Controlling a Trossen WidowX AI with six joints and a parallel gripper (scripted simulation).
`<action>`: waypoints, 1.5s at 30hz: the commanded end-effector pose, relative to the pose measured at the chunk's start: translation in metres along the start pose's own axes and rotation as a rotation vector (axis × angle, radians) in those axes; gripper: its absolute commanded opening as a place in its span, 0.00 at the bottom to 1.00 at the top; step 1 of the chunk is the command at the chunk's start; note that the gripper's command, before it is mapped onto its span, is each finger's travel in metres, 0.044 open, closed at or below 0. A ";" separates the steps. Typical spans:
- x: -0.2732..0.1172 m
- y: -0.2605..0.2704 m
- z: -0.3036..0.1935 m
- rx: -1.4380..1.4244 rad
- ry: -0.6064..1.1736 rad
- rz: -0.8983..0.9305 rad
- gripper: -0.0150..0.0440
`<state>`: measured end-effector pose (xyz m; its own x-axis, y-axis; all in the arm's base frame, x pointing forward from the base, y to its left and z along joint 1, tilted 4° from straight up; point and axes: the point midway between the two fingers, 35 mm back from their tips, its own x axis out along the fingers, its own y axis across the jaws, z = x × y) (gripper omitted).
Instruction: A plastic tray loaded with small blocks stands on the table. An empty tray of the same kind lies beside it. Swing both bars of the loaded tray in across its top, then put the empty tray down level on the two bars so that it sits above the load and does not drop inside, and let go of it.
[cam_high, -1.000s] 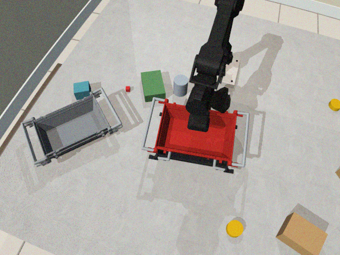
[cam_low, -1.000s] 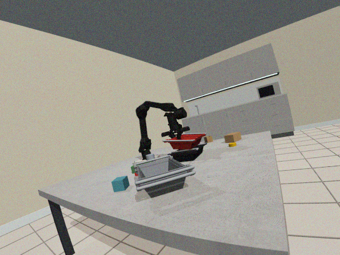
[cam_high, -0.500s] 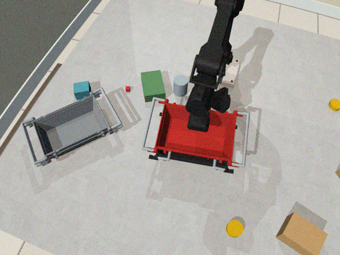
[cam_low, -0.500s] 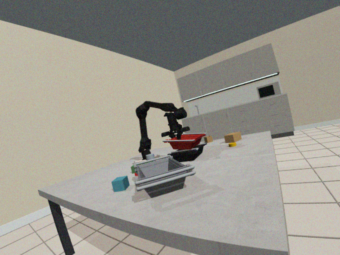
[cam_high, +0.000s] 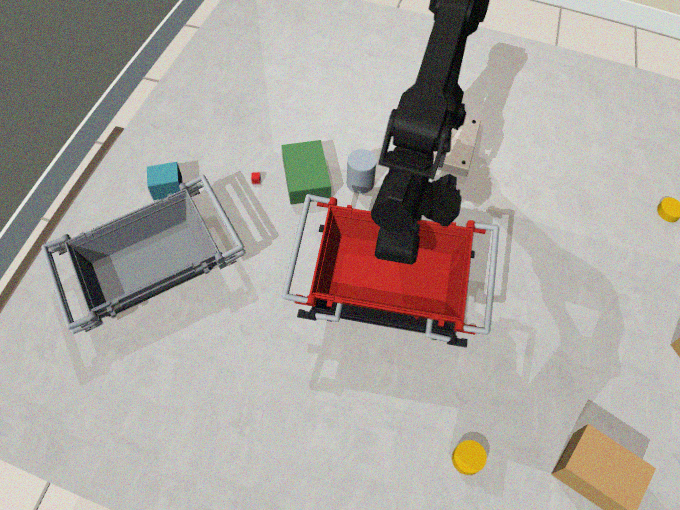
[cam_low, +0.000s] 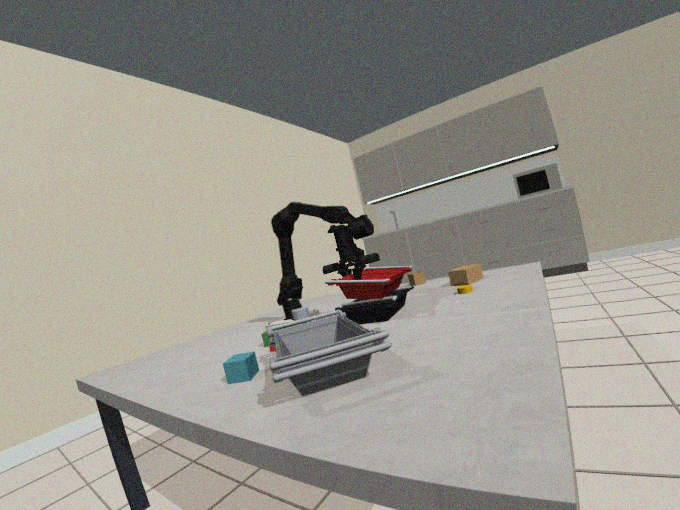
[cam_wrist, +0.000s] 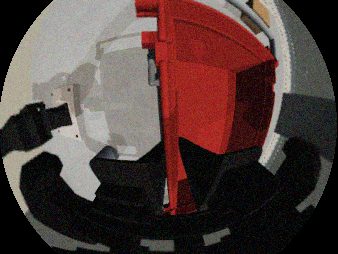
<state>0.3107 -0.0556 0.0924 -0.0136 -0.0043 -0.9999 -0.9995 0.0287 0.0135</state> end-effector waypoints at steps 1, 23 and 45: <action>0.006 0.005 0.000 0.001 0.000 0.027 0.25; 0.008 0.004 0.000 0.001 0.000 0.017 0.25; 0.014 0.007 0.000 0.001 0.000 0.027 0.25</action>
<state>0.3086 -0.0555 0.0848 -0.0148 -0.0043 -0.9999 -0.9995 0.0295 0.0146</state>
